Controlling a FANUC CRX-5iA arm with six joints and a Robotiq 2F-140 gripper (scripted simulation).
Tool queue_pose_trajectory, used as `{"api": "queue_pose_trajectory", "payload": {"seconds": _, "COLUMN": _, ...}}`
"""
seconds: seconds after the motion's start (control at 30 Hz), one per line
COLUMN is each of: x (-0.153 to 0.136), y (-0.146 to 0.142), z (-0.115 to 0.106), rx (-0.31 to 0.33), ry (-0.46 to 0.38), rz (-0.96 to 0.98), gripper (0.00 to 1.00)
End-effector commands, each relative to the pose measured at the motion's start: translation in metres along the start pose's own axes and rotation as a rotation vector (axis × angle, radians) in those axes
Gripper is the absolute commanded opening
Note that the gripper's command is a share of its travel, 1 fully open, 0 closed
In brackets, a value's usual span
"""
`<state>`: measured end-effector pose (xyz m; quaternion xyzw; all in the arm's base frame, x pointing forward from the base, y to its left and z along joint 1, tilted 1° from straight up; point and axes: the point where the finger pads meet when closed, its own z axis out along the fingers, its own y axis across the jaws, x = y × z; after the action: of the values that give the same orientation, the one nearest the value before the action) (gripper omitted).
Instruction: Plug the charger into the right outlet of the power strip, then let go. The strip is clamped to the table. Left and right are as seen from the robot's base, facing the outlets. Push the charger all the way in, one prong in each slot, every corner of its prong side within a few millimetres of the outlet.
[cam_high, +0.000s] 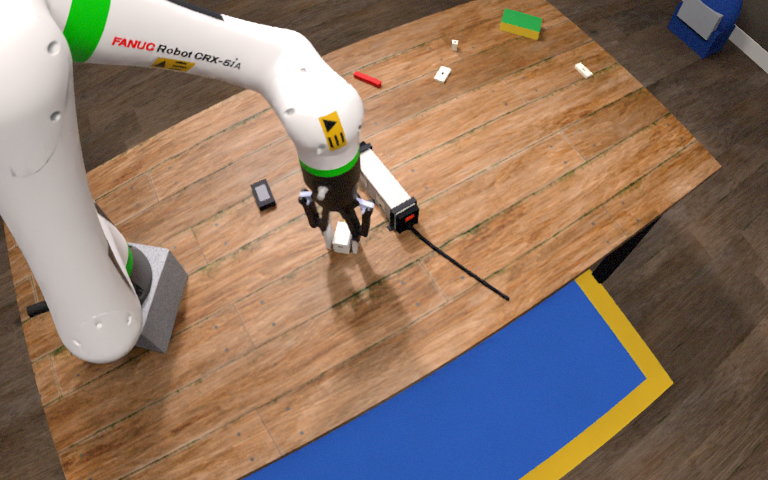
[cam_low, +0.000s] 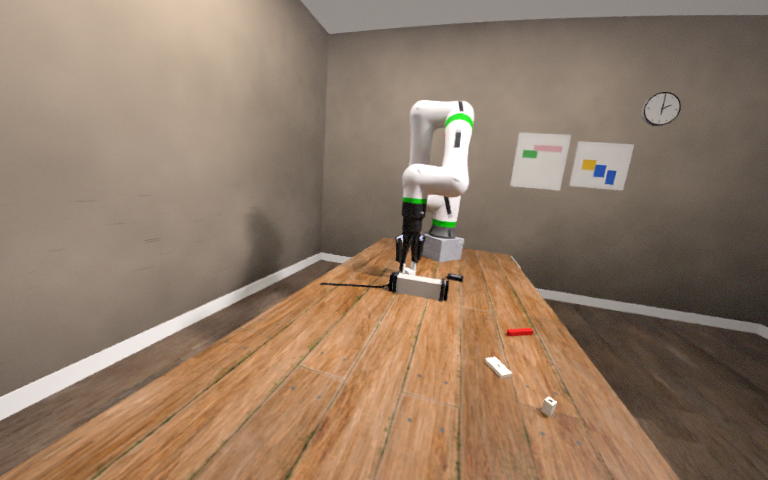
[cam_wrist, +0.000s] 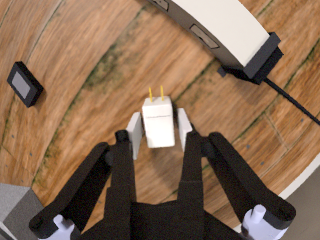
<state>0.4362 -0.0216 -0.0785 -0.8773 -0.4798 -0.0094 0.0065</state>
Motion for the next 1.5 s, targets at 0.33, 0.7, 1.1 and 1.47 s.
{"api": "queue_pose_trajectory", "payload": {"seconds": 0.33, "x": 0.0004, "y": 0.0006, "z": -0.0006, "rx": -0.001, "ry": 0.001, "rz": 0.0, "gripper": 0.1}}
{"api": "queue_pose_trajectory", "payload": {"seconds": 0.7, "x": 0.0004, "y": 0.0006, "z": -0.0006, "rx": -0.001, "ry": 0.001, "rz": 0.0, "gripper": 0.1}}
{"api": "queue_pose_trajectory", "payload": {"seconds": 1.1, "x": 0.0004, "y": 0.0006, "z": -0.0006, "rx": -0.001, "ry": 0.001, "rz": 0.0, "gripper": 0.1}}
{"api": "queue_pose_trajectory", "payload": {"seconds": 1.47, "x": 0.0004, "y": 0.0006, "z": -0.0006, "rx": -0.001, "ry": 0.001, "rz": 0.0, "gripper": 0.1}}
